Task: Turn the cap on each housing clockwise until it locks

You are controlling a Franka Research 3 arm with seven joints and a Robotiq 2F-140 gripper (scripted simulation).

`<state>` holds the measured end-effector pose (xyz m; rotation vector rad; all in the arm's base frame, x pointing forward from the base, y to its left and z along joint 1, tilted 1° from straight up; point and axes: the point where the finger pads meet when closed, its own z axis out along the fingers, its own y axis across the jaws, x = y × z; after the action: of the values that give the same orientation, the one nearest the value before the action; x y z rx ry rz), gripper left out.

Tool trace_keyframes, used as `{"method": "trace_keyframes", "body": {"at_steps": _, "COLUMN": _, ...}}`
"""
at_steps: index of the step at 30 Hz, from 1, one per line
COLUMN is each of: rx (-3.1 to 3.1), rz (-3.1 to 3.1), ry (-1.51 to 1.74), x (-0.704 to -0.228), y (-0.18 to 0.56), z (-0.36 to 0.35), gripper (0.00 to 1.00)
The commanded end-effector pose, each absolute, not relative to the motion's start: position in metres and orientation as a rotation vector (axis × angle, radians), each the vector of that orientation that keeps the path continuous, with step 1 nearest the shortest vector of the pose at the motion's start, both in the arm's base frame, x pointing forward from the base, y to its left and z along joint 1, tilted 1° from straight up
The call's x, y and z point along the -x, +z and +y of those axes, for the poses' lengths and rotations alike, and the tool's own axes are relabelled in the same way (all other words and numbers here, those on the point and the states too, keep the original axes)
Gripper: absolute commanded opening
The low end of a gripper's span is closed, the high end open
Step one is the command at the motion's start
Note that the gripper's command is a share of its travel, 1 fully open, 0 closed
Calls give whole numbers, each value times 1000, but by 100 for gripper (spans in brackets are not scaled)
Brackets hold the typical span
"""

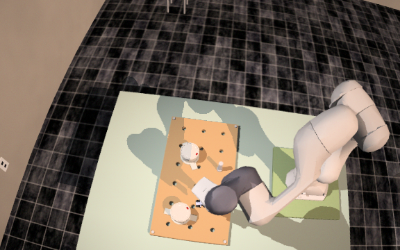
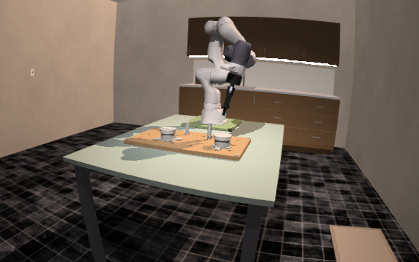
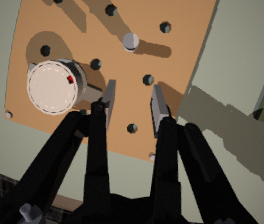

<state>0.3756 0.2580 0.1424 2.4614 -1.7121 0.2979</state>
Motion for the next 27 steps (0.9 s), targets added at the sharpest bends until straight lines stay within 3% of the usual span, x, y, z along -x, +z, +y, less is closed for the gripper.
{"method": "trace_keyframes", "body": {"at_steps": 1, "rx": -2604, "rz": -1629, "ry": 150, "x": -376, "y": 142, "z": 265, "gripper": 36}}
{"method": "trace_keyframes", "body": {"at_steps": 15, "rx": -2685, "rz": -1654, "ry": 3, "x": -378, "y": 147, "z": 266, "gripper": 36}}
{"method": "trace_keyframes", "body": {"at_steps": 27, "rx": -2931, "rz": -1093, "ry": 47, "x": -402, "y": 147, "z": 213, "gripper": 36}}
